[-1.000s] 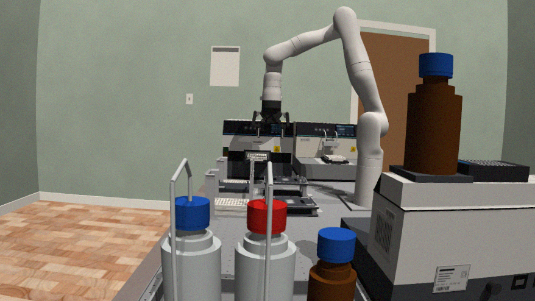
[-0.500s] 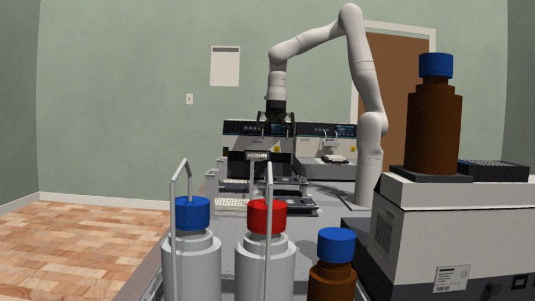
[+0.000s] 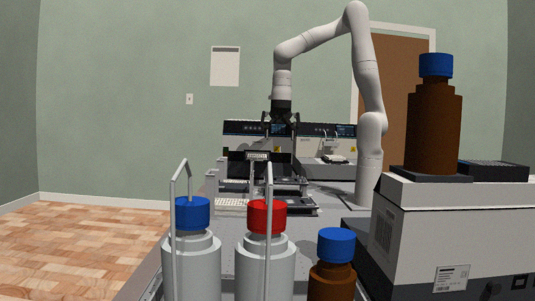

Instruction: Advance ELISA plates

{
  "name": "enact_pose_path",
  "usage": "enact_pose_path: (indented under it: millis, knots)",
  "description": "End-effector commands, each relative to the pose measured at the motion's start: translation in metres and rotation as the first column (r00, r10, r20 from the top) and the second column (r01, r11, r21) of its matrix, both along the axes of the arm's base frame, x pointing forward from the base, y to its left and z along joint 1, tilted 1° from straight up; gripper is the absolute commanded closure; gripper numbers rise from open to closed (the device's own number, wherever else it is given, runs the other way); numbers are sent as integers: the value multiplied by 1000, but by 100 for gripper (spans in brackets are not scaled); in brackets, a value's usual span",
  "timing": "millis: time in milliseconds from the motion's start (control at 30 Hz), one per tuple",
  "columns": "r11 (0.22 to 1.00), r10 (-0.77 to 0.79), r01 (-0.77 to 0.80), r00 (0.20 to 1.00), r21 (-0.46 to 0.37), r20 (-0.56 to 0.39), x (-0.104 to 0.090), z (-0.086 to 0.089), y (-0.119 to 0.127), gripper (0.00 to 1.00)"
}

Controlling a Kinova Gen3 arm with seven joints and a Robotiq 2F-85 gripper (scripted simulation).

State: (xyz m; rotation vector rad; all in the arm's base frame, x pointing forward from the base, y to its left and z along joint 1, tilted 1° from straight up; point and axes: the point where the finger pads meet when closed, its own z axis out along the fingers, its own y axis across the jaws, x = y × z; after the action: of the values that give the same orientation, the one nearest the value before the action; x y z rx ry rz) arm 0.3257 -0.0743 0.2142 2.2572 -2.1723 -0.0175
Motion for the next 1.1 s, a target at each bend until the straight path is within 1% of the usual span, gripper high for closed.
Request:
enact_pose_path:
  millis: [0,67,567,633,1067]
  knots:
    - [1000,2,-2,1000,2,6,-4,1,13,0]
    - [1000,2,-2,1000,2,6,-4,1,13,0]
    - [1000,2,-2,1000,2,5,-25,1,59,0]
    - [1000,2,-2,1000,2,5,-25,1,59,0]
    - [1000,2,-2,1000,2,3,-44,2,98,0]
